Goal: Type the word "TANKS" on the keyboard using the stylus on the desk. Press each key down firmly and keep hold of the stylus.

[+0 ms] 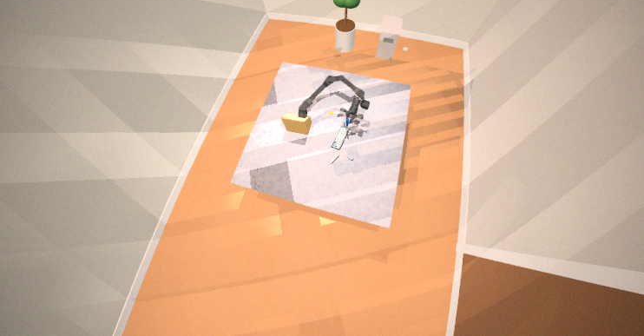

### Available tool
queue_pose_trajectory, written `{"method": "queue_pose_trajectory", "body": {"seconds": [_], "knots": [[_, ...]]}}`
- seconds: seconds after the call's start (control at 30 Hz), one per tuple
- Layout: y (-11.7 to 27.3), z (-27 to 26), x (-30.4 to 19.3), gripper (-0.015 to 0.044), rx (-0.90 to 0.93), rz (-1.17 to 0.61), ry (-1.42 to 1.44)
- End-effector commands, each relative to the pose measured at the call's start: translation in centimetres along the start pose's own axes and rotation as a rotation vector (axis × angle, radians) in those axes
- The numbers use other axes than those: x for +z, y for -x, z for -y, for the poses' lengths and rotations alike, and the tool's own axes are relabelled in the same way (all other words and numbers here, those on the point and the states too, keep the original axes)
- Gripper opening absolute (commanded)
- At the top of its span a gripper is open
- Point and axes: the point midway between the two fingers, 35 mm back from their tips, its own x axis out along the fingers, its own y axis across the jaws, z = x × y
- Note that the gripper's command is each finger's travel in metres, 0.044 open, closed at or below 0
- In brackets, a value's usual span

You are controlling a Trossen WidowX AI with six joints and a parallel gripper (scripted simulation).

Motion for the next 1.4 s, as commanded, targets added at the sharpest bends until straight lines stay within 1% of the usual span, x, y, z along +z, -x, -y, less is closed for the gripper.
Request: {"method": "queue_pose_trajectory", "body": {"seconds": [0.0, 0.23, 0.8, 0.9, 1.37], "knots": [[0.3, 0.2, -0.1, 0.0, -0.016, -0.005, 0.018], [-1.3, 0.0, 2.6, 0.0, -0.015, -0.004, 0.018], [-1.4, 0.0, 2.7, 0.0, -0.015, -0.004, 0.018], [-1.4, 0.2, 2.8, 0.0079, -0.016, -0.004, 0.018], [-1.6, 0.3, 3.2, 0.0081, -0.016, -0.003, 0.018]]}}
